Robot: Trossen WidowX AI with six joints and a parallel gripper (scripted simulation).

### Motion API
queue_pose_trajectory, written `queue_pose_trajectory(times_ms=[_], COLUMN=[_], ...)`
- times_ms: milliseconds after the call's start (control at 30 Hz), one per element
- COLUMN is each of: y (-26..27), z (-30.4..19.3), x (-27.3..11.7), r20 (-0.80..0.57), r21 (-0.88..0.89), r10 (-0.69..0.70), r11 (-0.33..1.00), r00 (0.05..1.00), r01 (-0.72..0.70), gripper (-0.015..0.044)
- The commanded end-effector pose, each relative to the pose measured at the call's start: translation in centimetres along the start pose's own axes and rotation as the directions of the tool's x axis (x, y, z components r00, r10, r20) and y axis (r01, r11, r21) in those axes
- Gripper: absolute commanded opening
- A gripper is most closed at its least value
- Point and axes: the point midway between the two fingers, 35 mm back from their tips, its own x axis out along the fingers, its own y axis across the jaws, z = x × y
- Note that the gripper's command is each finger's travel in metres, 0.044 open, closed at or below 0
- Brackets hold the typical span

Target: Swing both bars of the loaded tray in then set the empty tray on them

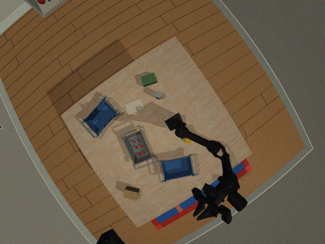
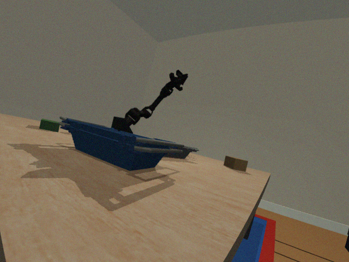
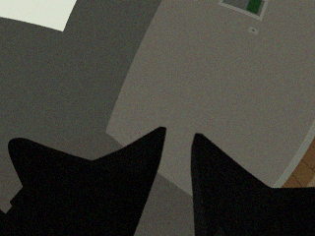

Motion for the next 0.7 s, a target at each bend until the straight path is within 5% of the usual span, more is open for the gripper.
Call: queue_pose_trajectory(times_ms=[0,333,667], y=[-3.5,-9.6,-16.3], z=[1.7,3.1,3.6], x=[5.6,11.2,14.7], r20=[-0.019,-0.041,-0.068], r21=[-0.414,-0.853,-0.998], r10=[-0.199,-0.447,-0.649], r11=[0.894,0.481,0.049], r00=[0.980,0.894,0.757], r01=[0.174,0.201,-0.047], gripper=[0.0085,0.0085,0.0085])
